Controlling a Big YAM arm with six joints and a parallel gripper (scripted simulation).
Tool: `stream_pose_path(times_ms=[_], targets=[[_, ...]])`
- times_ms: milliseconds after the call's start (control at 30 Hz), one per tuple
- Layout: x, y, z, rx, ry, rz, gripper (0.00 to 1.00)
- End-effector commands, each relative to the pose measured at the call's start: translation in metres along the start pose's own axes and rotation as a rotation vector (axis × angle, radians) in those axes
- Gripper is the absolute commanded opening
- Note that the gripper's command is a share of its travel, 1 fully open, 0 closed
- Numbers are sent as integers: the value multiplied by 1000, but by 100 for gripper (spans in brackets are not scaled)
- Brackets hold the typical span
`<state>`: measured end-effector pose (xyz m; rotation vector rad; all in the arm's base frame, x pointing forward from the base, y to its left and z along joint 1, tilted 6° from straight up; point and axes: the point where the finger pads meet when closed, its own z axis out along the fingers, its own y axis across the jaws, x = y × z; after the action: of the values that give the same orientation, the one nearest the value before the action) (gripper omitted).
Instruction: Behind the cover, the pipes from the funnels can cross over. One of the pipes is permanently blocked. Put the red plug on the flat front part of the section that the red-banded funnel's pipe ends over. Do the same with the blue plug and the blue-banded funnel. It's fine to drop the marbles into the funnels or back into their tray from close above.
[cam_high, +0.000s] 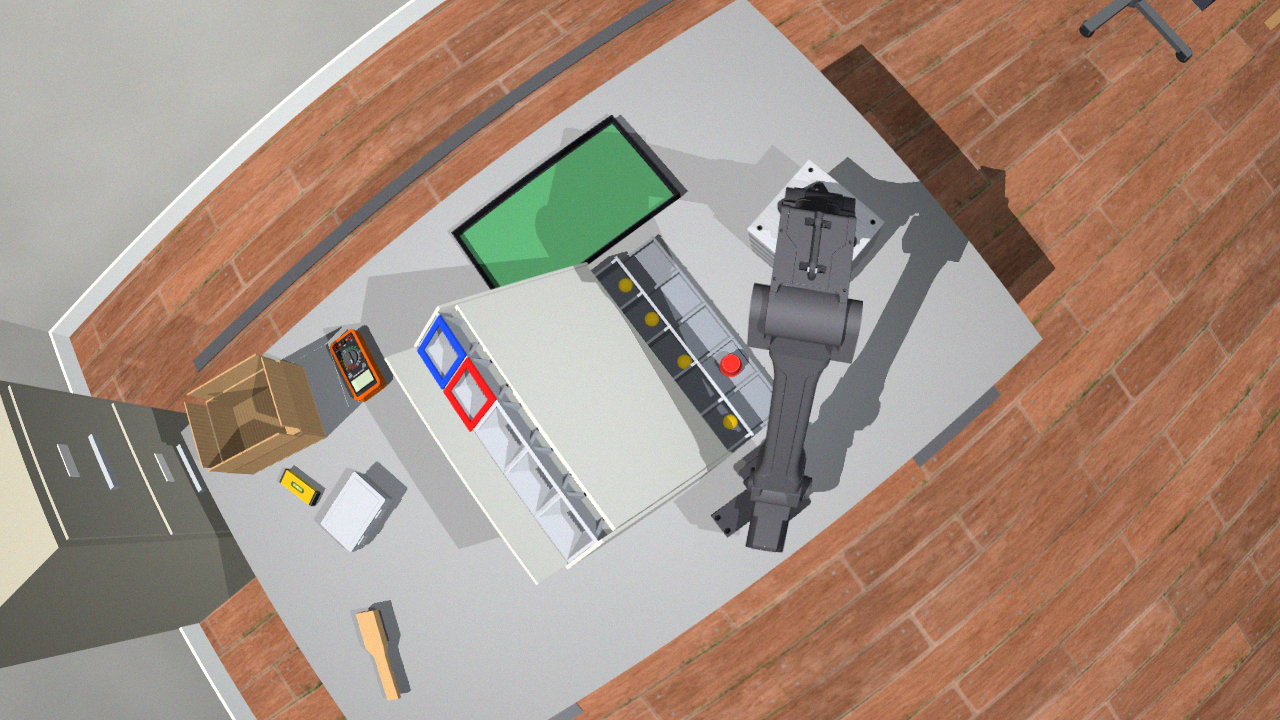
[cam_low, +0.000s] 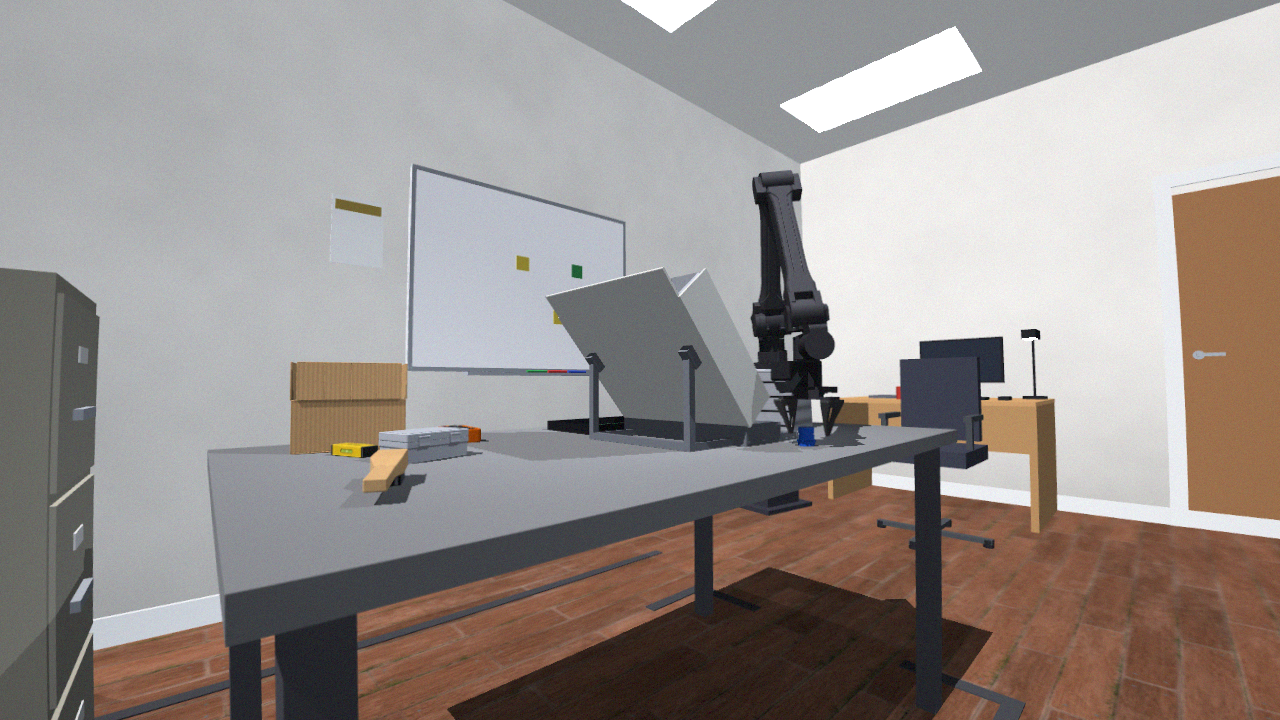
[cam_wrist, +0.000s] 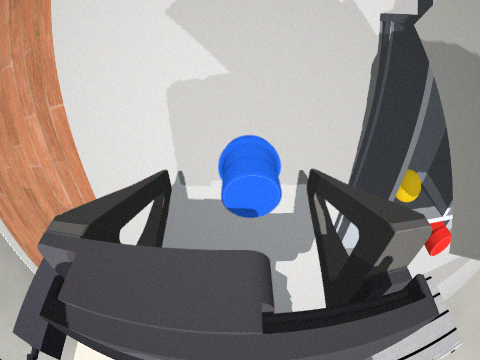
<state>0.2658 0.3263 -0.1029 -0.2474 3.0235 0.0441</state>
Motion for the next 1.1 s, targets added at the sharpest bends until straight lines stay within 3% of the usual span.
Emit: stream_pose_path(times_ms=[0,1033,1067], targets=[[-4,-3,6,-3,-6,-1,87],[-1,-10,14,-26,-32,2,87],[-3,-2,5,-36,-43,2,0]])
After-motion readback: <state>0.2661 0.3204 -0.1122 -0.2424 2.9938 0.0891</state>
